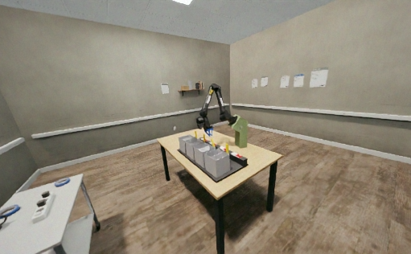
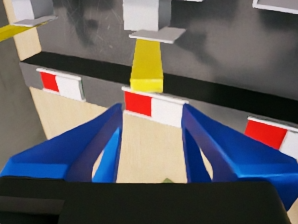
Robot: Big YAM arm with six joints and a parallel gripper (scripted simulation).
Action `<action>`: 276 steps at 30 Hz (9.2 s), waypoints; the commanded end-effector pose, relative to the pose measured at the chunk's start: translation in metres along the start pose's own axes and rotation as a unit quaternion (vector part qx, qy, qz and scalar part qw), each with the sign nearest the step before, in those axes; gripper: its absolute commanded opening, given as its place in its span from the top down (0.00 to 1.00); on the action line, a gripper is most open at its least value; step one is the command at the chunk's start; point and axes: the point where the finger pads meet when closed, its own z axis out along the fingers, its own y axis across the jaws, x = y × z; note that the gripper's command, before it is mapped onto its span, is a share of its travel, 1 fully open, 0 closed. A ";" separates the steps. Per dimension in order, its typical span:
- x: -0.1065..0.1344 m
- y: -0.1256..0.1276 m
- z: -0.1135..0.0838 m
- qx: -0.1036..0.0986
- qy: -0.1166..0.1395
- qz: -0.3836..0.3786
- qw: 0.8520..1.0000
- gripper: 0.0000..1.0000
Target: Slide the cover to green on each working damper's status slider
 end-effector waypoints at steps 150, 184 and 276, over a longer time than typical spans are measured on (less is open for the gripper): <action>-0.128 0.252 0.064 0.202 -0.005 0.002 0.979 0.64; -0.010 0.236 0.081 0.173 -0.008 0.009 0.985 0.64; -0.002 0.208 0.151 0.178 -0.002 -0.001 0.984 0.64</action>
